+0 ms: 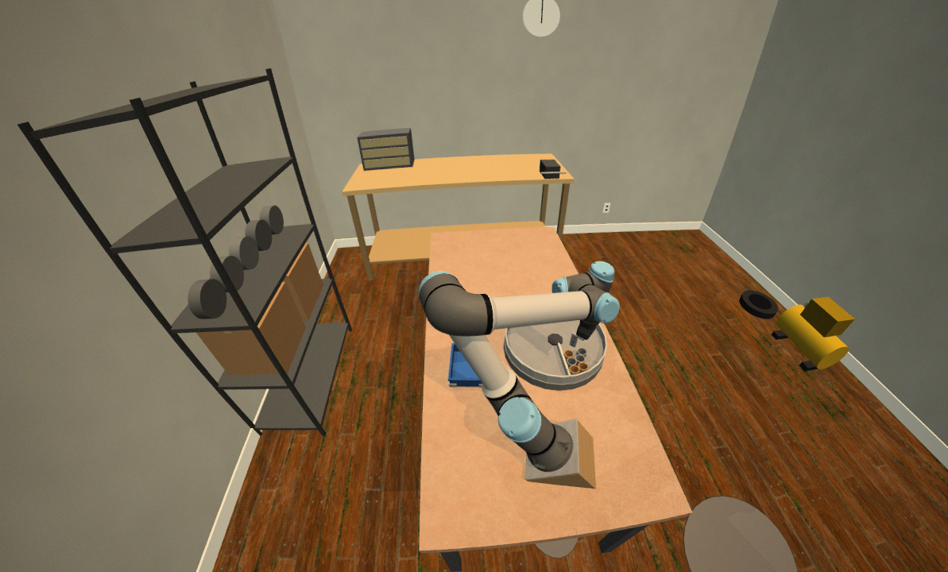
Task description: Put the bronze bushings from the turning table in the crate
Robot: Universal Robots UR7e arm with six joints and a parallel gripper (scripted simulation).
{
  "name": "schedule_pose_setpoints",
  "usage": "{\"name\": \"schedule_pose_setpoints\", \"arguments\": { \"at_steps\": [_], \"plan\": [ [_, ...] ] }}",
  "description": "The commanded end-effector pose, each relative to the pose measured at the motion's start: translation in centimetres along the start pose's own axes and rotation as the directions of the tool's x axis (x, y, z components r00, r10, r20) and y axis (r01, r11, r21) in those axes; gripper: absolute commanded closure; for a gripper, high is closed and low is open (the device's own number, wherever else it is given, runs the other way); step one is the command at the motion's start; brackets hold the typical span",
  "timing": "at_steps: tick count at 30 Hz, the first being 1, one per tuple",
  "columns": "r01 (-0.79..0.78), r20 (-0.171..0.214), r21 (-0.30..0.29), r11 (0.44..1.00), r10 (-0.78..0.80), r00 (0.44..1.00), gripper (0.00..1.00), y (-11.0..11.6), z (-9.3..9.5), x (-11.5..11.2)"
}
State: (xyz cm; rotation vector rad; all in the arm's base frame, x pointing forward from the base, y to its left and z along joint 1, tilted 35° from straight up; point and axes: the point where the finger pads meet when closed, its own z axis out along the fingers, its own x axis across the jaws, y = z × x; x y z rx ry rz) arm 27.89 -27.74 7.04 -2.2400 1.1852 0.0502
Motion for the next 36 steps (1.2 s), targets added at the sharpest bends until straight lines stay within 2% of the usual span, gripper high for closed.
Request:
{"name": "schedule_pose_setpoints", "arguments": {
  "at_steps": [1,36],
  "plan": [
    [0.000,-0.001,0.000,1.000,0.000,1.000,0.00,0.01,-0.04,0.03],
    [0.001,-0.003,-0.001,1.000,-0.001,1.000,0.00,-0.44,-0.03,0.03]
  ]
}}
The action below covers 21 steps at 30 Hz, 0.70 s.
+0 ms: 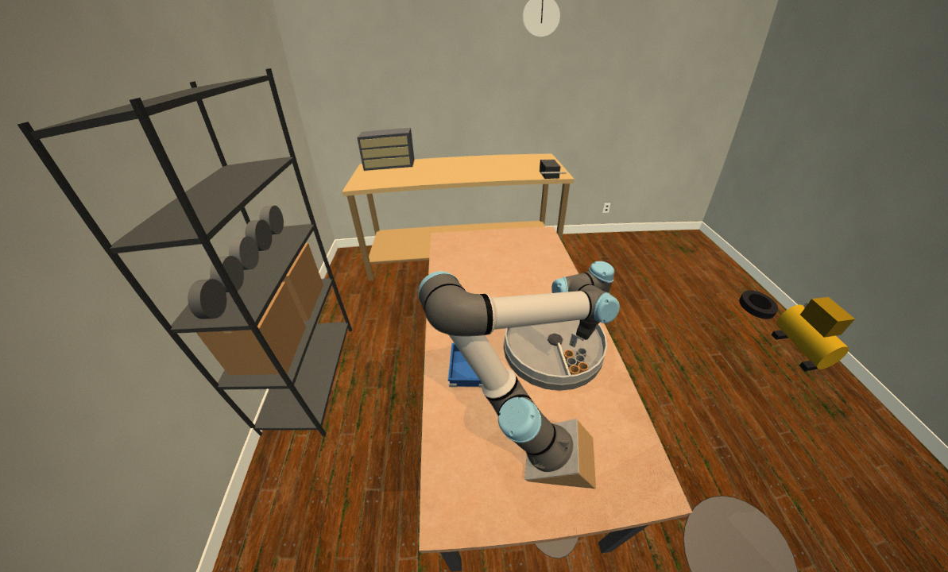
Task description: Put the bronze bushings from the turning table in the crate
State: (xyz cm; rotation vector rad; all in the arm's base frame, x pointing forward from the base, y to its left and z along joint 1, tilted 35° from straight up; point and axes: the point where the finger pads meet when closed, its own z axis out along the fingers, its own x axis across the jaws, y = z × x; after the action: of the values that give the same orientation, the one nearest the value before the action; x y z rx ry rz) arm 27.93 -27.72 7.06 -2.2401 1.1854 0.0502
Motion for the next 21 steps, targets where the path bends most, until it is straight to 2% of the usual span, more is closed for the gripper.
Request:
{"name": "schedule_pose_setpoints", "arguments": {
  "at_steps": [1,21],
  "plan": [
    [0.002,-0.004,-0.002,1.000,-0.002,1.000,0.00,-0.62,-0.02,0.03],
    [0.003,-0.006,-0.003,1.000,-0.003,1.000,0.00,-1.07,-0.01,0.02]
  ]
}}
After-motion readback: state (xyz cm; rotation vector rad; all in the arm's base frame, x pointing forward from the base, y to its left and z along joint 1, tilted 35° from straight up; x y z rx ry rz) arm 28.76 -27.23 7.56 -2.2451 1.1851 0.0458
